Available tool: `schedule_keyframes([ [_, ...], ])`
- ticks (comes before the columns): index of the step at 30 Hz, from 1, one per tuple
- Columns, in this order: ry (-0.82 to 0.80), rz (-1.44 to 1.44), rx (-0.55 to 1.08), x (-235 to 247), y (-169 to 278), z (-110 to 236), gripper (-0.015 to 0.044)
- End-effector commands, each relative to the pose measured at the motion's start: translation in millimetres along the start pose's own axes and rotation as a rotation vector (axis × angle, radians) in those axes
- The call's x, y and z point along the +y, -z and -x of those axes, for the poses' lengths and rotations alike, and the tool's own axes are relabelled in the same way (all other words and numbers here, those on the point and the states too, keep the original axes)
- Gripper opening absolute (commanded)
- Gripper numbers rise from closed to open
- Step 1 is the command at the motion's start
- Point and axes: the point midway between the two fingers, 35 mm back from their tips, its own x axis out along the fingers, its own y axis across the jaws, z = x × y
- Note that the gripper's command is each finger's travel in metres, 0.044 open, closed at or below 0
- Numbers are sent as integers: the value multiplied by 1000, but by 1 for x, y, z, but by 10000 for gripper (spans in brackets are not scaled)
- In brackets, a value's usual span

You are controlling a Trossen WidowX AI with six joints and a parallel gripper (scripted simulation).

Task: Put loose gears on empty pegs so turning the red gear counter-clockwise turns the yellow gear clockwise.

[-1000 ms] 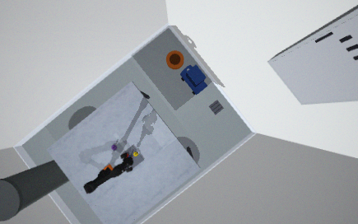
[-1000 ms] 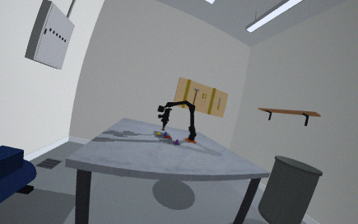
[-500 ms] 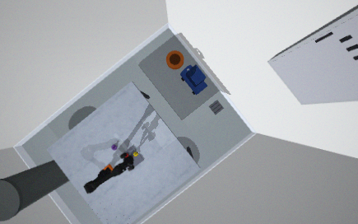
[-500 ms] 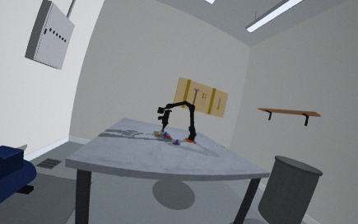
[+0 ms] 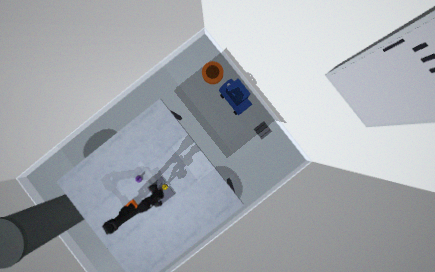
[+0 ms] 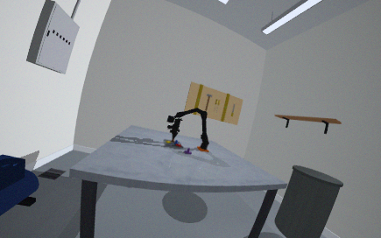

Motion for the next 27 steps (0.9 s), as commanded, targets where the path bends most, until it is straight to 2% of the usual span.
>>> schedule_keyframes([
  [1,4,-121,10,-1,1,-11,0],
  [10,4,-122,10,-1,0,-5,0],
  [27,2,311,11,-1,1,-6,0],
])
